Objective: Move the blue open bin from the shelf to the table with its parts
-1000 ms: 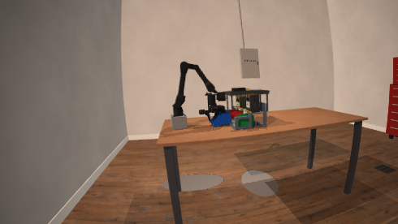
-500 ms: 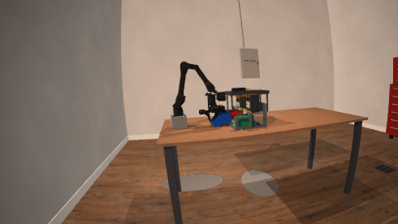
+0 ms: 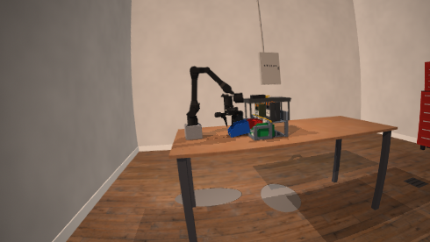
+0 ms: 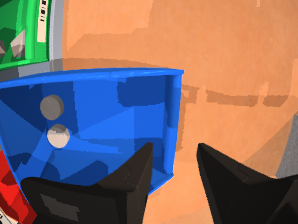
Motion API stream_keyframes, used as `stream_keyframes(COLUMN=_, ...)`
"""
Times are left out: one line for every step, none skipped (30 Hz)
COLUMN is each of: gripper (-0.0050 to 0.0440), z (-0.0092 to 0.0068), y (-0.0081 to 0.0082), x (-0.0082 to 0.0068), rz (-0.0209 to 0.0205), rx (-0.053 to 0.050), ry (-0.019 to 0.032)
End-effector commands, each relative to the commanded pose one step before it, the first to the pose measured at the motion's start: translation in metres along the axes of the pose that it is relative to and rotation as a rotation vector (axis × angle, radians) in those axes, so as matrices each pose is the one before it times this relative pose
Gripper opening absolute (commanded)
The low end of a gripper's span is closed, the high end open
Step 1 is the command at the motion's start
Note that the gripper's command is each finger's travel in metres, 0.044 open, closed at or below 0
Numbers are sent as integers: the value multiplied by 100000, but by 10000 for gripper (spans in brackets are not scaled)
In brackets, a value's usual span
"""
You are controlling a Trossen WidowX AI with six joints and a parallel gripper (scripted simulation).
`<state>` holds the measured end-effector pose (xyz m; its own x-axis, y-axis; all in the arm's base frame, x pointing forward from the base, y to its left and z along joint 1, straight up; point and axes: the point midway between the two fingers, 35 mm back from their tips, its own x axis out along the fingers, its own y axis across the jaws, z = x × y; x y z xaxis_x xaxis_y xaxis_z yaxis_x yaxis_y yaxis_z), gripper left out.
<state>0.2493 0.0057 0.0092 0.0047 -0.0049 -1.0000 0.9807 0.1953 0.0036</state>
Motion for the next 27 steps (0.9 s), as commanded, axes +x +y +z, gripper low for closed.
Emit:
stream_keyframes(gripper=150, z=53, y=311, x=-1674, rz=1445, rx=140, ry=-331)
stream_keyframes(gripper=150, z=0, y=0, x=0, rz=0, rx=0, ry=0)
stream_keyframes(gripper=150, z=0, y=0, x=0, rz=0, rx=0, ry=0)
stream_keyframes(gripper=150, z=0, y=0, x=0, rz=0, rx=0, ry=0)
stream_keyframes(gripper=150, z=0, y=0, x=0, rz=0, rx=0, ry=0)
stream_keyframes(gripper=150, z=0, y=0, x=0, rz=0, rx=0, ry=0)
stream_keyframes(gripper=150, z=0, y=0, x=0, rz=0, rx=0, ry=0)
stream_keyframes(gripper=150, z=0, y=0, x=0, rz=0, rx=0, ry=0)
stream_keyframes(gripper=150, z=0, y=0, x=0, rz=0, rx=0, ry=0)
stream_keyframes(gripper=150, z=-4, y=-20, x=-562, rz=-107, rx=-137, ry=84)
stream_keyframes(gripper=150, z=3, y=17, x=-741, rz=30, rx=34, ry=-21)
stream_keyframes(gripper=150, z=3, y=17, x=-741, rz=30, rx=34, ry=-21)
stream_keyframes(gripper=150, z=3, y=18, x=-741, rz=30, rx=34, ry=-21)
stream_keyframes(gripper=150, z=3, y=18, x=-741, rz=30, rx=34, ry=-21)
stream_keyframes(gripper=150, z=0, y=0, x=0, rz=0, rx=0, ry=0)
stream_keyframes(gripper=150, z=0, y=0, x=0, rz=0, rx=0, ry=0)
stream_keyframes(gripper=150, z=0, y=0, x=0, rz=0, rx=0, ry=0)
stream_keyframes(gripper=150, z=0, y=0, x=0, rz=0, rx=0, ry=0)
stream_keyframes(gripper=150, z=0, y=0, x=0, rz=0, rx=0, ry=0)
stream_keyframes(gripper=150, z=0, y=0, x=0, rz=0, rx=0, ry=0)
stream_keyframes(gripper=150, z=0, y=0, x=0, rz=0, rx=0, ry=0)
stream_keyframes(gripper=150, z=0, y=0, x=0, rz=0, rx=0, ry=0)
stream_keyframes(gripper=150, z=0, y=0, x=0, rz=0, rx=0, ry=0)
stream_keyframes(gripper=150, z=0, y=0, x=0, rz=0, rx=0, ry=0)
stream_keyframes(gripper=150, z=0, y=0, x=0, rz=0, rx=0, ry=0)
stream_keyframes(gripper=150, z=0, y=0, x=0, rz=0, rx=0, ry=0)
stream_keyframes(gripper=150, z=-2, y=-6, x=279, rz=-27, rx=-162, ry=69)
